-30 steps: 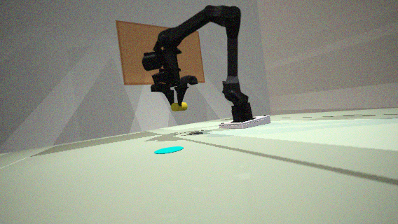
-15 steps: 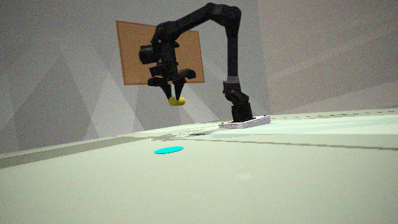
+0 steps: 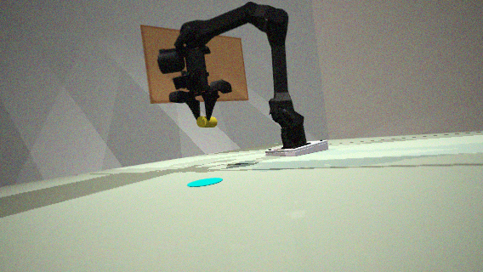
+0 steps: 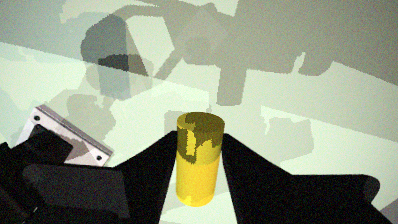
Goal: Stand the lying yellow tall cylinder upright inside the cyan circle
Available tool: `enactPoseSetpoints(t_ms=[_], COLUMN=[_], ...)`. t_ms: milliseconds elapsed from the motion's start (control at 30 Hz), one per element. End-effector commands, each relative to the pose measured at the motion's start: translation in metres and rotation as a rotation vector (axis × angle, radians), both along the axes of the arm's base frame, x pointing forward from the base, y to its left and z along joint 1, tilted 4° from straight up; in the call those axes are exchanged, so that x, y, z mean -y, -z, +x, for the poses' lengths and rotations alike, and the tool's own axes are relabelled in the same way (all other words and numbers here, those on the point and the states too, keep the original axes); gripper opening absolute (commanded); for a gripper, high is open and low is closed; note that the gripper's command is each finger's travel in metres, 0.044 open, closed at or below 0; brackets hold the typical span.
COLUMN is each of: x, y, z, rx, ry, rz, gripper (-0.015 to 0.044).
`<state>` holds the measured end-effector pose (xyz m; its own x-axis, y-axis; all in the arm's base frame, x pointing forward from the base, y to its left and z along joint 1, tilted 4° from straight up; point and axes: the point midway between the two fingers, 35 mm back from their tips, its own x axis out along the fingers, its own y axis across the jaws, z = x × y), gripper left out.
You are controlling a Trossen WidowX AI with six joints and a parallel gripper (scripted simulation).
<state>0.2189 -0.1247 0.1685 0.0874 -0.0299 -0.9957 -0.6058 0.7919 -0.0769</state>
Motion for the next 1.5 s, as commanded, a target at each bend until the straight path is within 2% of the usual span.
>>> enactPoseSetpoints(t_ms=[0,1467], x=[-0.005,-0.099], y=[-0.003,-0.015], z=[0.007,0.079], rx=[-0.002,-0.006], ry=[-0.017,-0.252], rz=[-0.007,-0.019], gripper=[0.0105,0.0105])
